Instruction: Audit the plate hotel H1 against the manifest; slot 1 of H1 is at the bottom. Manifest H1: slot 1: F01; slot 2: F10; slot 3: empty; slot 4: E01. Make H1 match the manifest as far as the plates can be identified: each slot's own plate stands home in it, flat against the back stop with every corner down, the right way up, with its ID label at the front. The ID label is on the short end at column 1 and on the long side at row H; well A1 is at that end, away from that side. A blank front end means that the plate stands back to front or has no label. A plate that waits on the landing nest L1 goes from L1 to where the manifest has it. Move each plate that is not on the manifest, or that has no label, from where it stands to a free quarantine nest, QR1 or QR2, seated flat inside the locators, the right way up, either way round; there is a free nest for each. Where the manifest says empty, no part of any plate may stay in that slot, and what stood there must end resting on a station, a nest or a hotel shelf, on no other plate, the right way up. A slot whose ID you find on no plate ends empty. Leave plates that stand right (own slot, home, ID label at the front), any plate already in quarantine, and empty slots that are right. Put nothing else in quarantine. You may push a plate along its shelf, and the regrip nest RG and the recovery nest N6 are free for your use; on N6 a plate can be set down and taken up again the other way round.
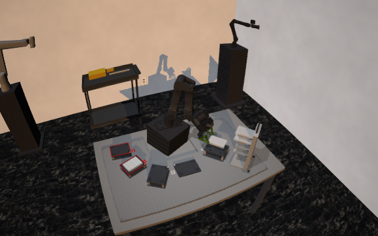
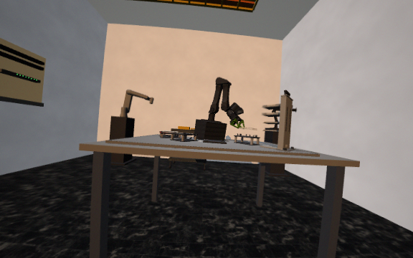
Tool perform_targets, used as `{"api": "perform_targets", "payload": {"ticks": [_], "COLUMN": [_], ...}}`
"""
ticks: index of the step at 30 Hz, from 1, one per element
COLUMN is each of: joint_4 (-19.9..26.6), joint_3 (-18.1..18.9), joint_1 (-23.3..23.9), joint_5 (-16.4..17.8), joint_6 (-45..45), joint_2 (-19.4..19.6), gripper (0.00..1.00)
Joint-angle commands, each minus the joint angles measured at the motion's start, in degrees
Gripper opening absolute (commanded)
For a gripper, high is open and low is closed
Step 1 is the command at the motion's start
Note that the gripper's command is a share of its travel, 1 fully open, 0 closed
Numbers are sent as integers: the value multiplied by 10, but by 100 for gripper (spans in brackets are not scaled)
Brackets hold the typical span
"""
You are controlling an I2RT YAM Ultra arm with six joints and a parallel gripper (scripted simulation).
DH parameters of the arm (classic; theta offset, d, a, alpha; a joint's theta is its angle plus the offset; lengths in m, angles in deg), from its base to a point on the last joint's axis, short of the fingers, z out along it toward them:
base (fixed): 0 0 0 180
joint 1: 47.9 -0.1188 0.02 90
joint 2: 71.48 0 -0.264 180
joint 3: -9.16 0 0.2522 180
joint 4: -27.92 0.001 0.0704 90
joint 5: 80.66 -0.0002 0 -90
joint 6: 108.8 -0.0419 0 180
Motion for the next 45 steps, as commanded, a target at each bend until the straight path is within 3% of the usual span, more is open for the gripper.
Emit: {"api": "perform_targets", "payload": {"ticks": [1, 14, 45], "joint_4": [10, 78, 71], "joint_3": [4, 10, 9], "joint_1": [-1, -3, -3], "joint_5": [-3, -5, -4], "joint_6": [-1, -3, -3], "joint_2": [-15, -76, -69], "gripper": [86, 86, 86]}}
